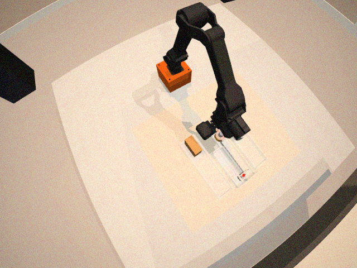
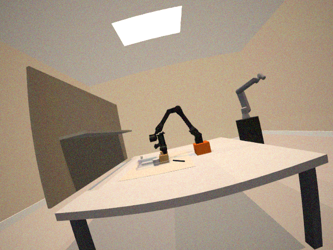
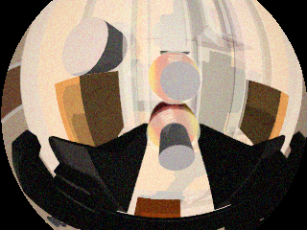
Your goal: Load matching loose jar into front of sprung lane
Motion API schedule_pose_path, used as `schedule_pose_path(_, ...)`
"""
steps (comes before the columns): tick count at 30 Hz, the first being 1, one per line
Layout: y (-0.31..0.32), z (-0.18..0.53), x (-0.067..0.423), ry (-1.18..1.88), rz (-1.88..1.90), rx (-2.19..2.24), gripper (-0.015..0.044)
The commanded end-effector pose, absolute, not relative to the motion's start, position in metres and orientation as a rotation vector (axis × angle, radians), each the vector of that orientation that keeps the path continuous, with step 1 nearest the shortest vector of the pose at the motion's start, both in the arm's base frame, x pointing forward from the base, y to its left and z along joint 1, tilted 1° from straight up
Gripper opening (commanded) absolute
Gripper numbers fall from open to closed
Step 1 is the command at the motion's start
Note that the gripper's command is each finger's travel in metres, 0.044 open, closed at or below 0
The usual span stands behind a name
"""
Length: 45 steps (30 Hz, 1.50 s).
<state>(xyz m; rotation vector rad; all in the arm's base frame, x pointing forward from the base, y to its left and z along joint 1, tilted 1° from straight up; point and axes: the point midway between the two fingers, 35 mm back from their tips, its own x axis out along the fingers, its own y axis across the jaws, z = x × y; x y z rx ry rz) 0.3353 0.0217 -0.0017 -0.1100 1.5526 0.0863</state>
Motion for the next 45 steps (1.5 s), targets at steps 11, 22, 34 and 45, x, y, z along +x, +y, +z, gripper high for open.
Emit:
schedule_pose_path(11,0.022,-0.005,0.341,1.528,0.084,-0.108,0.0)
schedule_pose_path(22,0.022,-0.008,0.34,1.528,0.084,-0.108,0.0)
schedule_pose_path(34,0.022,-0.012,0.34,1.528,0.084,-0.108,0.0)
schedule_pose_path(45,0.021,-0.015,0.339,1.528,0.084,-0.108,0.0)
